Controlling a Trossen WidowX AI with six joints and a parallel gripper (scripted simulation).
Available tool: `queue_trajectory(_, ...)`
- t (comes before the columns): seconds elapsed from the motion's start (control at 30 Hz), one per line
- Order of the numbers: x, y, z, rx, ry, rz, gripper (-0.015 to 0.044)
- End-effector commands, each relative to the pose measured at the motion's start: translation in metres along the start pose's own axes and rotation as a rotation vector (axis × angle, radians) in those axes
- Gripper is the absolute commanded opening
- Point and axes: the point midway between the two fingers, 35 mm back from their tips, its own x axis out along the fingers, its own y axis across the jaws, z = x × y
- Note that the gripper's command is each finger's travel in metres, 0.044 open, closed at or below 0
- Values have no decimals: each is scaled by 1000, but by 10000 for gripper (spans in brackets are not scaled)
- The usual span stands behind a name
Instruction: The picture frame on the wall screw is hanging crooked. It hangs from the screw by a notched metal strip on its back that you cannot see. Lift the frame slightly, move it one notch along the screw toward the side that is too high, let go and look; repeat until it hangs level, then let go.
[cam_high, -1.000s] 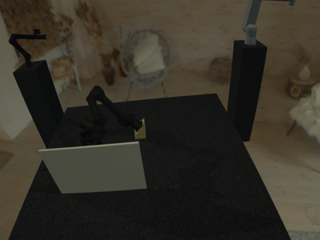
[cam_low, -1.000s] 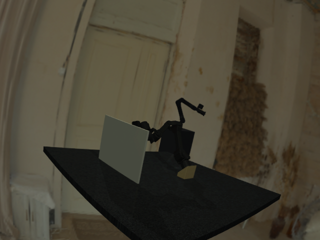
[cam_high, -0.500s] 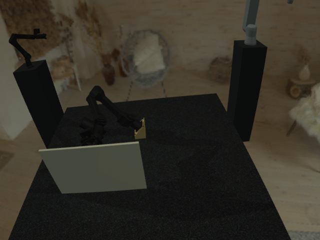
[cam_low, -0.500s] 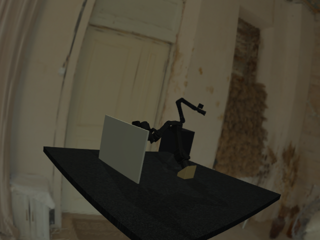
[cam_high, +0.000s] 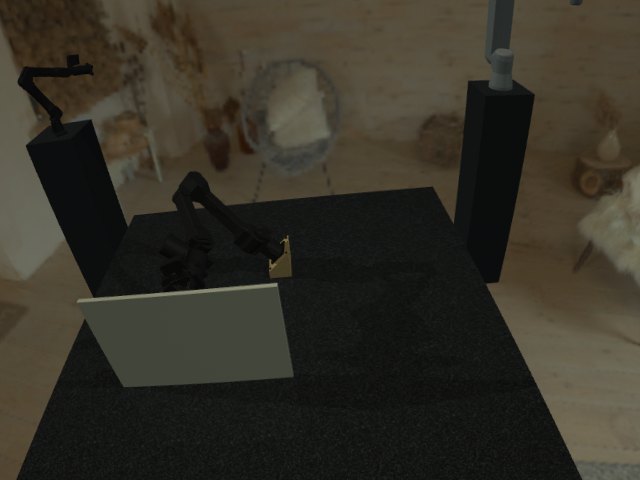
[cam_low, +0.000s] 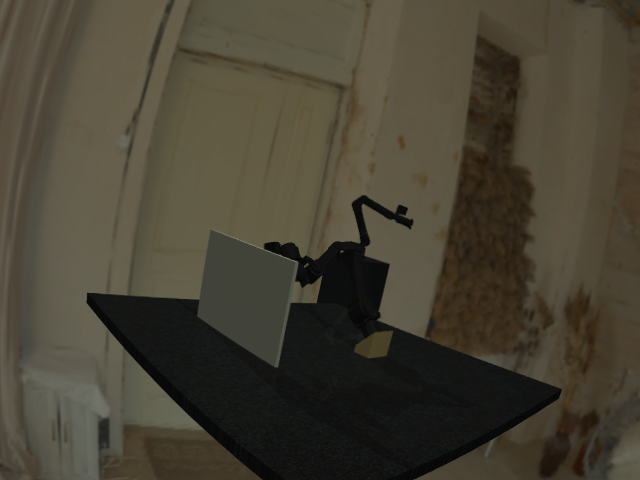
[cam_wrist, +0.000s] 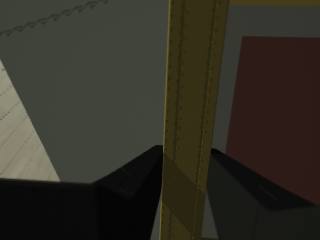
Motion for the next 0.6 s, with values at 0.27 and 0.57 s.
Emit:
queue_trajectory(0.27, 0, -2, 0, -4, 2, 8, 0)
queue_trajectory(0.57, 0, -5, 0, -4, 2, 8, 0)
